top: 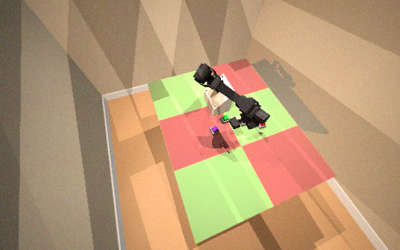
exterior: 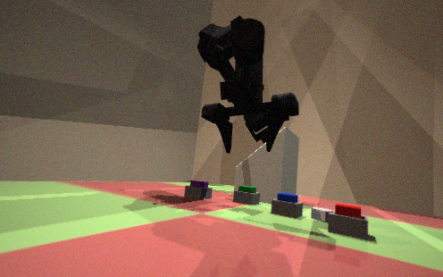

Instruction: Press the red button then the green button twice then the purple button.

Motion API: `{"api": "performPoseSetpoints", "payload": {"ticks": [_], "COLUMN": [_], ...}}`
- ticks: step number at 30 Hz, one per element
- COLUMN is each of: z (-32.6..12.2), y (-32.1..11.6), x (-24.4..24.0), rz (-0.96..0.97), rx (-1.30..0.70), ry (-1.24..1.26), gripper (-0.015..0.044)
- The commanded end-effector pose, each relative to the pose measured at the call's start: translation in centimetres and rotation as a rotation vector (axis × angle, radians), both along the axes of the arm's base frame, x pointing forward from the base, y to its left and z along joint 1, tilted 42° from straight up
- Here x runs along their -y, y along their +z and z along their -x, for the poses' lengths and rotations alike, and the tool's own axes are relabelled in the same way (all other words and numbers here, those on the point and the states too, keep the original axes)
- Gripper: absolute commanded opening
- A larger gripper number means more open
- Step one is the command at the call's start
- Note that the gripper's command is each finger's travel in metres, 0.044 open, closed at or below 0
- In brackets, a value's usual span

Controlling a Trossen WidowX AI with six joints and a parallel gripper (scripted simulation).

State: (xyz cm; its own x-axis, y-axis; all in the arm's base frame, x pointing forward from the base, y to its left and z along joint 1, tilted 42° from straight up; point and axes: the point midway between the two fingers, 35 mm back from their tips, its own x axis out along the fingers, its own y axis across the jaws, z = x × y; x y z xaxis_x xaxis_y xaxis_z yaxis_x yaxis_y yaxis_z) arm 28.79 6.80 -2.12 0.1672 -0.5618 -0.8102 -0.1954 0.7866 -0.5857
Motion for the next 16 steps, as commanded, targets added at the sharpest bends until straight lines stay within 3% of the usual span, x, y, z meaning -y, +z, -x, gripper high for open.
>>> {"api": "performPoseSetpoints", "payload": {"ticks": [1, 9, 16], "z": [1.3, 6.5, 7.7], "y": [-3.0, -9.2, -10.3], "x": [-4.5, -12.3, -13.3], "rz": [0.006, 0.062, 0.077], "rx": [-0.018, 0.011, 0.023], "ry": [-0.016, -0.058, -0.065], "gripper": [0.0400, 0.0400, 0.0400]}}
